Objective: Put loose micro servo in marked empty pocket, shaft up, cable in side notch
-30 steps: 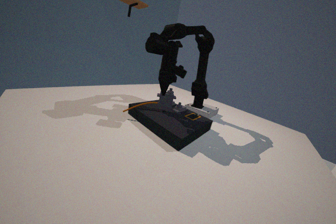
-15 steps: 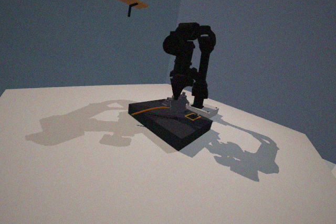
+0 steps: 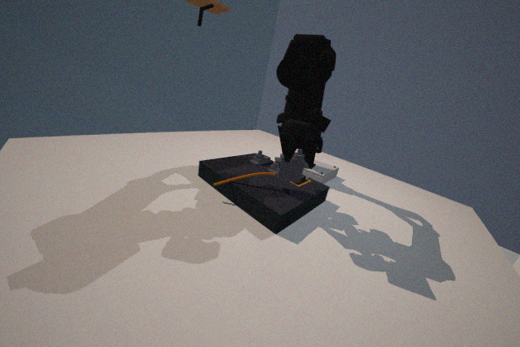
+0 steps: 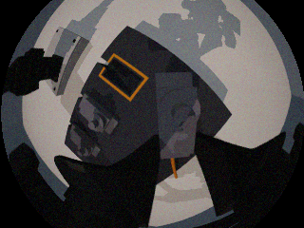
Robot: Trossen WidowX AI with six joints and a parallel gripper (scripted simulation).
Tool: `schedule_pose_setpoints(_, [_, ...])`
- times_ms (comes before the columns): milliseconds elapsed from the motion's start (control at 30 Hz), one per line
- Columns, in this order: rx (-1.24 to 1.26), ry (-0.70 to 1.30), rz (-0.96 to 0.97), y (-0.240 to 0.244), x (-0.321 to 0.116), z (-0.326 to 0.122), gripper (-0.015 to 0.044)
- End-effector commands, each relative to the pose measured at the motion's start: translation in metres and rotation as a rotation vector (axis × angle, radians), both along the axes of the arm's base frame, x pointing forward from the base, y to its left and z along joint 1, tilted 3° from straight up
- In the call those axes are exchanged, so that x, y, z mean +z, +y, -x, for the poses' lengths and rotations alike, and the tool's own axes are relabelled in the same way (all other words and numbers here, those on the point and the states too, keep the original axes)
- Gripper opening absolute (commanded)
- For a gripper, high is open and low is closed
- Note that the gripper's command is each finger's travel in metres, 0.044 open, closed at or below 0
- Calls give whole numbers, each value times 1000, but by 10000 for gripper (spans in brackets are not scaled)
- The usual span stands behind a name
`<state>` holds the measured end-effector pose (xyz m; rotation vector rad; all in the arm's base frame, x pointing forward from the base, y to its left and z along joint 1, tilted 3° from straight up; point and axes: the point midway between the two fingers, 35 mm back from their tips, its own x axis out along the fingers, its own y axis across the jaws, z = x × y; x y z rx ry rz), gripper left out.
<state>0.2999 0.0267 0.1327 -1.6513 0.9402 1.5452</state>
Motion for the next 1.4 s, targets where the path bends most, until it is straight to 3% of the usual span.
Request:
schedule_pose_setpoints(0, [-97, -4, -1, 1, 0, -1, 0])
schedule_pose_setpoints(1367, [-1507, -84, -50, 1, 0, -1, 0])
